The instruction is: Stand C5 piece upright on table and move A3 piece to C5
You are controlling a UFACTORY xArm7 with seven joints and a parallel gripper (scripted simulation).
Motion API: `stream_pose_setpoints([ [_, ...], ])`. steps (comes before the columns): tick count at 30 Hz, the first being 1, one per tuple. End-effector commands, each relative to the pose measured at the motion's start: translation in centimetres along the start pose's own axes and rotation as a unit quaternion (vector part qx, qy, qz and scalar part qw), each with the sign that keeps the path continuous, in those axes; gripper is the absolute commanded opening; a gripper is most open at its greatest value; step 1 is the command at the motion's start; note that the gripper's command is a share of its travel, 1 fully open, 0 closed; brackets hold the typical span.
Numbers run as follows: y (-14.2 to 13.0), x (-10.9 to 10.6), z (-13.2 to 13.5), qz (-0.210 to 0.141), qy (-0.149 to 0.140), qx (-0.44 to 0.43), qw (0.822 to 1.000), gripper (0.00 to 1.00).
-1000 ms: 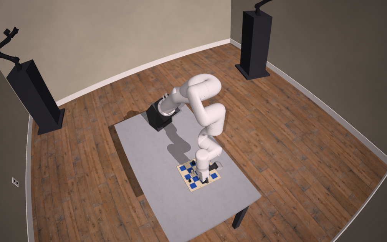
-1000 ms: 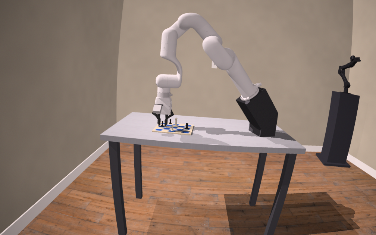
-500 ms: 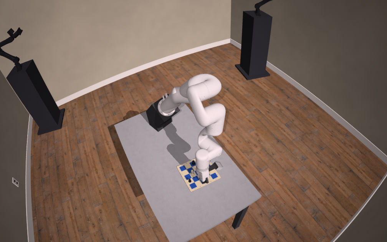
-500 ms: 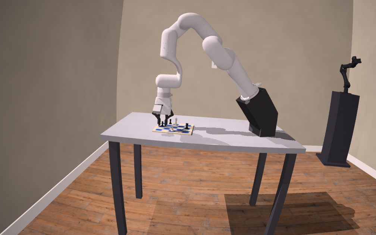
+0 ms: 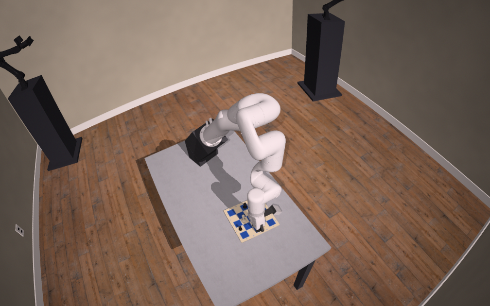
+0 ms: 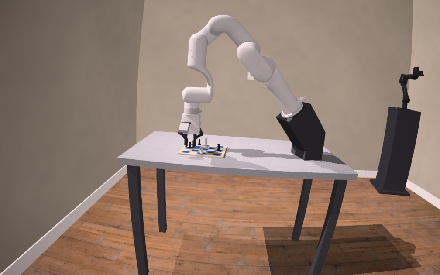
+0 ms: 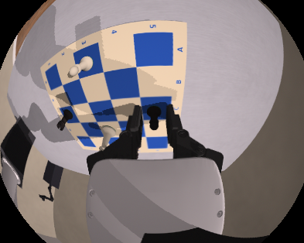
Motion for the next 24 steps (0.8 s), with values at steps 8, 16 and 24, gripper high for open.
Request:
stream_pose_setpoints([
  [8, -0.01, -0.07, 0.10, 0.000, -0.001, 0.000, 1.000, 0.00],
  [16, -0.01, -0.07, 0.10, 0.000, -0.001, 0.000, 1.000, 0.00],
  [24, -0.01, -0.07, 0.10, 0.000, -0.001, 0.000, 1.000, 0.00],
])
Point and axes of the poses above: the point where the finger pads meet when closed, its own x axis out along the fingers, its own z axis across the jaws, y = z × x, the point moved 9 cm from there along -x, back along the fingers, and after that the axes turned 8 degrees about x, right-handed, at the moved point
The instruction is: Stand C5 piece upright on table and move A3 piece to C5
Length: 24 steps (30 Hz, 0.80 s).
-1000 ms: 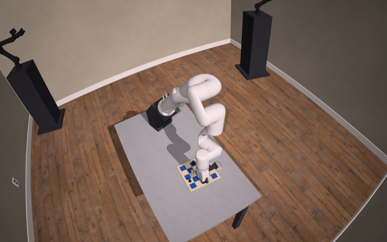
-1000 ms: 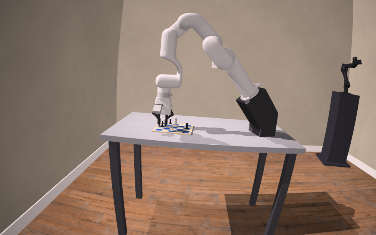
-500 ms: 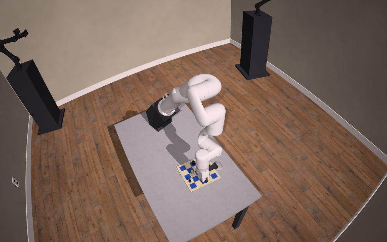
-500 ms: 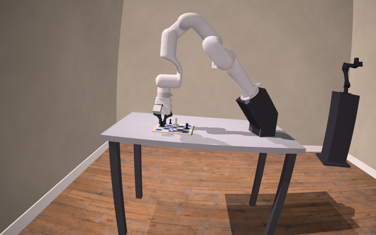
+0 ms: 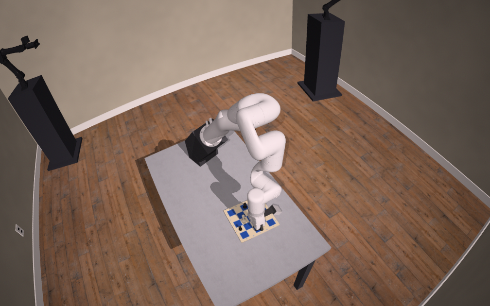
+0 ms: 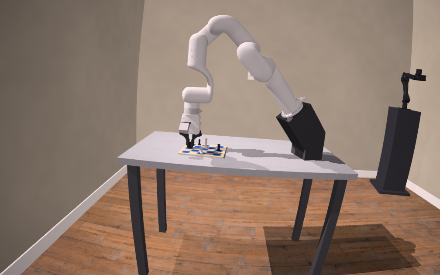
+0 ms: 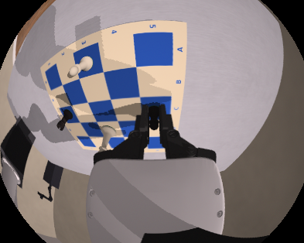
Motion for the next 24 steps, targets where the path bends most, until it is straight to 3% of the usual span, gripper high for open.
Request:
stream_pose_setpoints([
  [1, 0.0, -0.1, 0.1, 0.000, -0.001, 0.000, 1.000, 0.00],
  [16, 0.0, -0.2, 0.1, 0.000, -0.001, 0.000, 1.000, 0.00],
  [24, 0.0, -2.7, 0.1, 0.000, -0.001, 0.000, 1.000, 0.00],
])
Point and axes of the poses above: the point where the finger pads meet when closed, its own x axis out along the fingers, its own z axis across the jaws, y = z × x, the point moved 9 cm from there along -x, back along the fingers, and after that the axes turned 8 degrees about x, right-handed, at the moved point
